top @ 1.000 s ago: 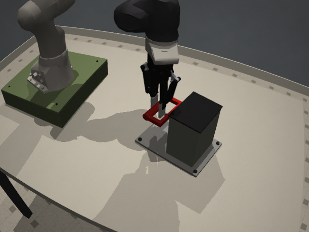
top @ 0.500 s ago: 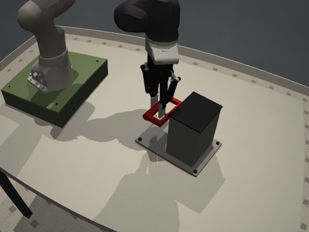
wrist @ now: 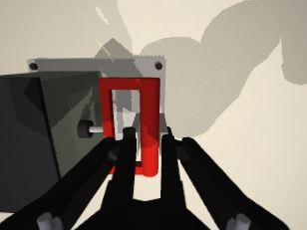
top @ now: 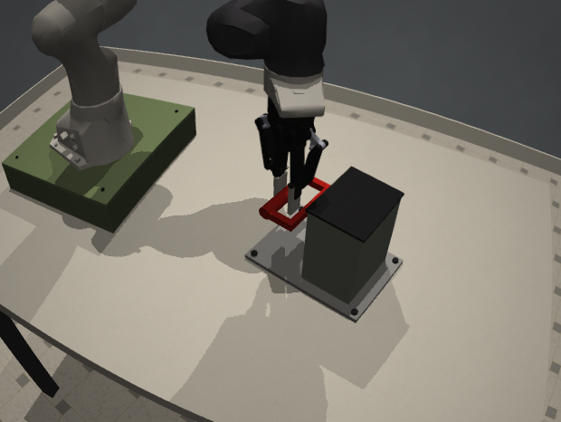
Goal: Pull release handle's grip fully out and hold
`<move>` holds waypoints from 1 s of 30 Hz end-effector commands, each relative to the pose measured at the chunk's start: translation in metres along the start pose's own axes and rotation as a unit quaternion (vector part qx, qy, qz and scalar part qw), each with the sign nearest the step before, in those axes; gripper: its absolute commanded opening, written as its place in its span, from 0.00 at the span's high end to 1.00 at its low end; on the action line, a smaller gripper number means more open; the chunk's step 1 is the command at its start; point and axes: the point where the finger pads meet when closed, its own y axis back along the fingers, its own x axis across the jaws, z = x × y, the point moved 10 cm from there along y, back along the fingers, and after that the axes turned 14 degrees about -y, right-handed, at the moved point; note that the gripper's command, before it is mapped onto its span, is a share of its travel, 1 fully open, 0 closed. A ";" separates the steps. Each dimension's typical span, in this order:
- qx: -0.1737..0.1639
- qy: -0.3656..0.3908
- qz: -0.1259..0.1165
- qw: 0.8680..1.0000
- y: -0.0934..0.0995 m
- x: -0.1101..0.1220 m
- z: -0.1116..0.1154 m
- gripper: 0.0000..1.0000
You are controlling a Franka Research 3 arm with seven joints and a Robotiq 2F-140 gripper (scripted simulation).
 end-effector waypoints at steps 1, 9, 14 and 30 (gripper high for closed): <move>0.000 0.000 -0.001 1.000 -0.001 0.000 0.000 1.00; 0.000 0.000 -0.001 1.000 -0.001 0.000 0.000 1.00; 0.000 0.000 -0.001 1.000 -0.001 0.001 0.000 1.00; 0.000 0.000 -0.001 1.000 -0.001 0.021 -0.005 1.00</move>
